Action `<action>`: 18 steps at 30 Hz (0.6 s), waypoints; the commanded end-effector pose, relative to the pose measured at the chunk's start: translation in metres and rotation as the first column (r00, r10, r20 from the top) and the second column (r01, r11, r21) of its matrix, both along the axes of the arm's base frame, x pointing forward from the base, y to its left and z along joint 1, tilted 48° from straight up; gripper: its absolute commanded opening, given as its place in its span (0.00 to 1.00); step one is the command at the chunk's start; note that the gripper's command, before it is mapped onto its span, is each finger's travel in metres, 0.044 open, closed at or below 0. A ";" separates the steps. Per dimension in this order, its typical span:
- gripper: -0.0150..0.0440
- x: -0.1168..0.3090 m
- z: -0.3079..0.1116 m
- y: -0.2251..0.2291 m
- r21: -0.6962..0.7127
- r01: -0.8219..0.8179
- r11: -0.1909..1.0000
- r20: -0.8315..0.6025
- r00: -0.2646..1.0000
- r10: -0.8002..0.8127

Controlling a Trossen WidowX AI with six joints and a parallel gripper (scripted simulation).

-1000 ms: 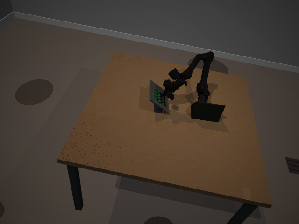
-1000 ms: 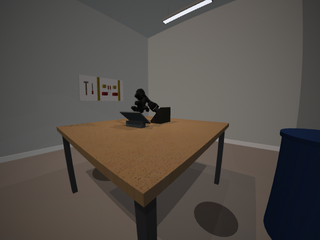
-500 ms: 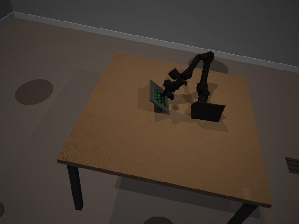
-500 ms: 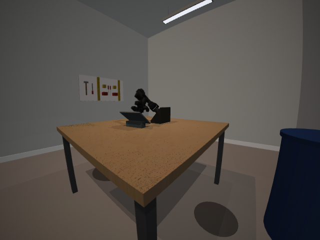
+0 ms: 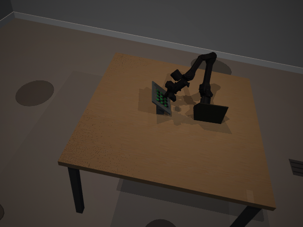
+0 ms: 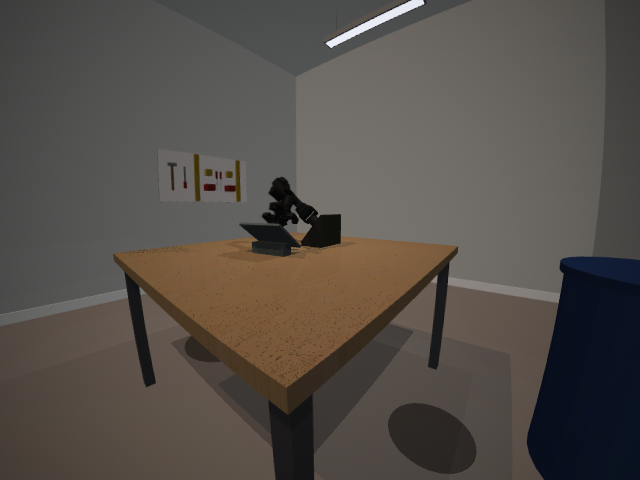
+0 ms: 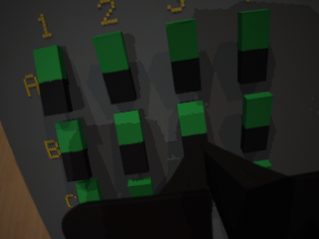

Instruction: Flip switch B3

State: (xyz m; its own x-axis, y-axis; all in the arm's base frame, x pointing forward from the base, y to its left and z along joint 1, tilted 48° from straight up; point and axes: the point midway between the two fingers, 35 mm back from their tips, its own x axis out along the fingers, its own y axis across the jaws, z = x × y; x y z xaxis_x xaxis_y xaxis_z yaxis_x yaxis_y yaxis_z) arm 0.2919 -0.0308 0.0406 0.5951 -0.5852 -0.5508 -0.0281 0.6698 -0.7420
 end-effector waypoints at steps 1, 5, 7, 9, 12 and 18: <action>0.25 -0.001 -0.002 0.000 -0.001 -0.006 1.000 -0.008 1.000 0.006; 0.25 0.000 -0.002 0.000 -0.001 -0.006 1.000 -0.008 1.000 0.006; 0.25 0.000 -0.002 -0.001 -0.001 -0.006 1.000 -0.008 1.000 0.006; 0.25 0.000 -0.003 -0.001 -0.001 -0.006 1.000 -0.008 1.000 0.006; 0.25 0.000 -0.003 -0.001 -0.001 -0.006 1.000 -0.008 1.000 0.006; 0.25 0.001 -0.003 -0.002 -0.001 -0.006 1.000 -0.008 1.000 0.006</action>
